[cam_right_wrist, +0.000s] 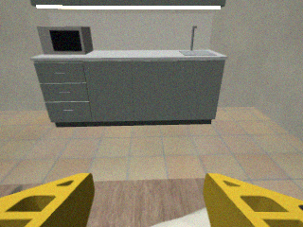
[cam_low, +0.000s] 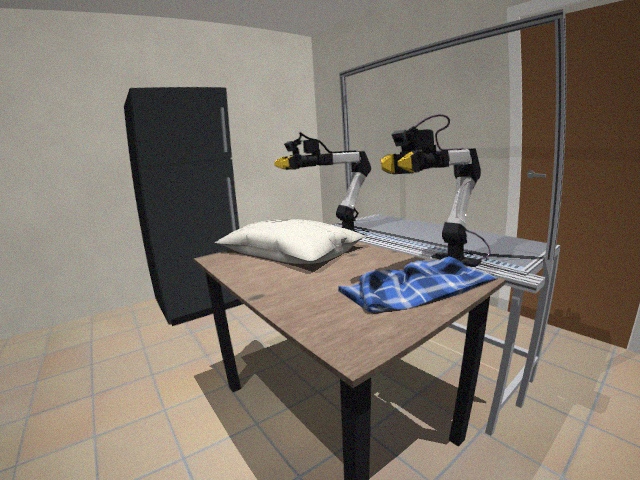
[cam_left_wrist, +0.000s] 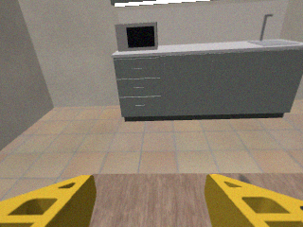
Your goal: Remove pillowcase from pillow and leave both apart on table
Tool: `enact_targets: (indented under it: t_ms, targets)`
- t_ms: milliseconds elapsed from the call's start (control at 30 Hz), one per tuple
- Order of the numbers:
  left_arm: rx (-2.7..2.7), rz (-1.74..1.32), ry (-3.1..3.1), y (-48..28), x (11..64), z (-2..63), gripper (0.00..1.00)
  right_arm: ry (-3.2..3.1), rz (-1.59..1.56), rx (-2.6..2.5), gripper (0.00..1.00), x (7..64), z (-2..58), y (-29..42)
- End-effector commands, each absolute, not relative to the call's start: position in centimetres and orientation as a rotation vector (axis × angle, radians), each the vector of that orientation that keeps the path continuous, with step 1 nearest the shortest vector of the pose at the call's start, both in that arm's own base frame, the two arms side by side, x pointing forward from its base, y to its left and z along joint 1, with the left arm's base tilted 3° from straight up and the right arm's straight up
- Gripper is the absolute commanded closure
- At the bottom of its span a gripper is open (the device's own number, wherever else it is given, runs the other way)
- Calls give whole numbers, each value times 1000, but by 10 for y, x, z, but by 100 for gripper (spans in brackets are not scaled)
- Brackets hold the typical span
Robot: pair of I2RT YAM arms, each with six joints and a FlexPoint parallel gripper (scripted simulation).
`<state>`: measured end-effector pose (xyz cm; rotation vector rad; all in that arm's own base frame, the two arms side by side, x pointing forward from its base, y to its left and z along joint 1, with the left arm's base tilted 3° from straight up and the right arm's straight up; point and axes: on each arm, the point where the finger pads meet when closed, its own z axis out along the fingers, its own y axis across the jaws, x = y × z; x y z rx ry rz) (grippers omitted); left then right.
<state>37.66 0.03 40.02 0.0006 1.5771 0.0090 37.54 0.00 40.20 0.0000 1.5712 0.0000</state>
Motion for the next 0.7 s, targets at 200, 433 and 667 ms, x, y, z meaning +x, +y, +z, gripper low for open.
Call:
enact_targets:
  t_ms: [200, 433, 667]
  targets:
    - [-12, 3, 1531, 4, 369, 418, 40, 1552, 11, 0, 40, 370, 413, 0]
    - [-5, -6, 1527, 1, 369, 418, 40, 1551, 11, 1, 40, 370, 413, 0]
    - [-9, -2, 1531, 2, 370, 417, 40, 1551, 11, 1, 40, 370, 413, 0]
